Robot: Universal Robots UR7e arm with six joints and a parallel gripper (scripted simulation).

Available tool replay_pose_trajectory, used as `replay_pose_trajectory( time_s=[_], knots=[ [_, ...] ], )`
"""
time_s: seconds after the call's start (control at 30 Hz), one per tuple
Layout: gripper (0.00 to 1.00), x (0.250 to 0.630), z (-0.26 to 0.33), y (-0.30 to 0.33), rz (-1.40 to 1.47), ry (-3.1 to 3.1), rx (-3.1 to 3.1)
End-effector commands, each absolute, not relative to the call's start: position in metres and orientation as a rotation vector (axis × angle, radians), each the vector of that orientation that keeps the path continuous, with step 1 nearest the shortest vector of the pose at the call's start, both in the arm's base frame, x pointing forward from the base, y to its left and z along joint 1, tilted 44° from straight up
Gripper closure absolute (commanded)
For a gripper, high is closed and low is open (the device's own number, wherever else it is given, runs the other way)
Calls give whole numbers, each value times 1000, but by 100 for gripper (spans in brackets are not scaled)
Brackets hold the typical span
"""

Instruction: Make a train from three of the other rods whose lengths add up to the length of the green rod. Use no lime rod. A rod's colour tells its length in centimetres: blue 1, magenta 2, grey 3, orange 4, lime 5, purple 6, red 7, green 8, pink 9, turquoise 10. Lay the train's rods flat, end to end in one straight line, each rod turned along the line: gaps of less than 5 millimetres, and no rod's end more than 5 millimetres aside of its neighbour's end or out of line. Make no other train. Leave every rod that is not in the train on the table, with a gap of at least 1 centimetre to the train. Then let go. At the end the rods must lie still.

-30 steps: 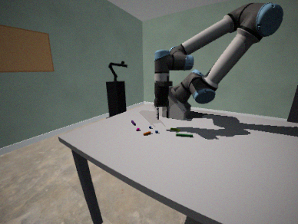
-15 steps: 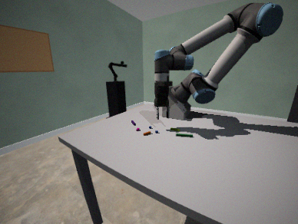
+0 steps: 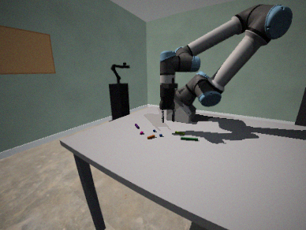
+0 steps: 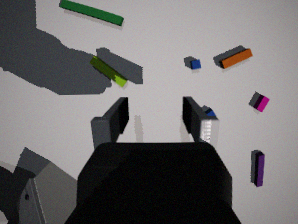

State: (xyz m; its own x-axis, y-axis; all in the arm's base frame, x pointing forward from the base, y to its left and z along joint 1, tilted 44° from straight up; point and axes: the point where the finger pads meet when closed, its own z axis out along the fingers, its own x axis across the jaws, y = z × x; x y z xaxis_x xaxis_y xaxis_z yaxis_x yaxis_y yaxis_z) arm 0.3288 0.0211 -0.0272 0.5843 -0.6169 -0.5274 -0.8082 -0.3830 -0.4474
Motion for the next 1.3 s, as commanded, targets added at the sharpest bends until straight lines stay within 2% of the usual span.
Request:
replay_pose_trajectory(
  time_s=[0.0,0.7,1.27],
  knots=[
    [0,332,-19,28,405,1244,-2074],
    [0,336,21,69,650,1814,-1699],
    [0,335,25,74,677,1874,-1646]
  ],
)
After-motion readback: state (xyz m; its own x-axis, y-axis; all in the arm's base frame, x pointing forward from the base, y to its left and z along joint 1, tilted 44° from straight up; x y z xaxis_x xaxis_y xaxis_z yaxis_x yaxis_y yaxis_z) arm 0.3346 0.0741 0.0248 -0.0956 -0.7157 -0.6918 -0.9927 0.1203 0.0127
